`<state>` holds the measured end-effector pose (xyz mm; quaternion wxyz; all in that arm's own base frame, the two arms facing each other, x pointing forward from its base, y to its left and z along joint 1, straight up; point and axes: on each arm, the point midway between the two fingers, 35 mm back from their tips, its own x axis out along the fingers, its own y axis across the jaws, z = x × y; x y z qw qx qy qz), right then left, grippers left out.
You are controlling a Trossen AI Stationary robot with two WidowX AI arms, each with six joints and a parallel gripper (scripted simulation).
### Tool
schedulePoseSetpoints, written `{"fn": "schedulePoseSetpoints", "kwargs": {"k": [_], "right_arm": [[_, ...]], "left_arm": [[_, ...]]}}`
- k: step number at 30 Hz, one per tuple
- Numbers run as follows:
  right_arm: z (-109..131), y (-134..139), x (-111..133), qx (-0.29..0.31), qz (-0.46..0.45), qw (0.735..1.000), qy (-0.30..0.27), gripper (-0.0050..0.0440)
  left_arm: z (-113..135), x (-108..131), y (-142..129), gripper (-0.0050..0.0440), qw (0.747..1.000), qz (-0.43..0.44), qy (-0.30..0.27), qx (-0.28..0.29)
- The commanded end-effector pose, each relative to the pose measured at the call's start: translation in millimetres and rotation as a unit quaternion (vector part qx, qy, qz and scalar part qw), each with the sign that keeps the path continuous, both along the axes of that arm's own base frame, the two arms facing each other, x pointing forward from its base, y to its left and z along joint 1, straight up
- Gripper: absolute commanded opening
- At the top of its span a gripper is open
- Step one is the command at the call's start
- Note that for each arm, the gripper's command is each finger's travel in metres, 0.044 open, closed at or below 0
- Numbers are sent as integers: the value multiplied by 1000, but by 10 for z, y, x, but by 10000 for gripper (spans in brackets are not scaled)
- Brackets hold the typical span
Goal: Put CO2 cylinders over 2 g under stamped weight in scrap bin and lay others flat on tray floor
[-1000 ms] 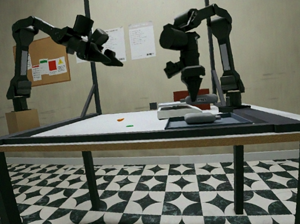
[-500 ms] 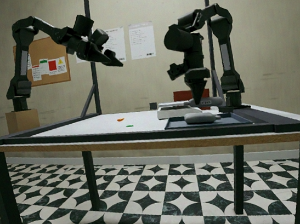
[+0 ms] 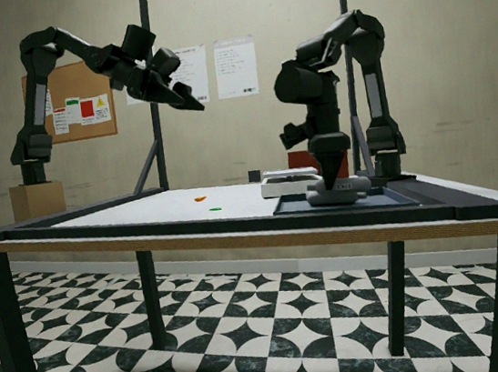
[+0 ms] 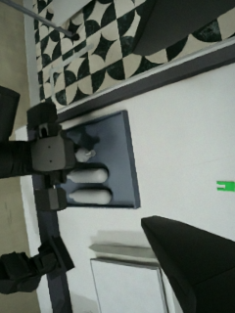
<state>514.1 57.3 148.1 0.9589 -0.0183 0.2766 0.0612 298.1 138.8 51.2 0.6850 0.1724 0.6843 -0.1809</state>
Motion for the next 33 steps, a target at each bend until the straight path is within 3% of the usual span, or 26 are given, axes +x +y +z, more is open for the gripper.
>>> {"fn": "schedulePoseSetpoints", "kwargs": {"k": [1,11,21,33], "right_arm": [[162,5,17,3,1,1000,-18,440],[162,5,17,3,1,1000,-18,440],[162,5,17,3,1,1000,-18,440],[162,5,17,3,1,1000,-18,440]], "left_arm": [[65,32,10,-50,1000,-3,-16,6],[50,19,-7,-50,1000,-2,-21,9],[-209,-15,-21,-50,1000,-3,-10,3],[-130,102,33,-50,1000,-3,-25,10]]}}
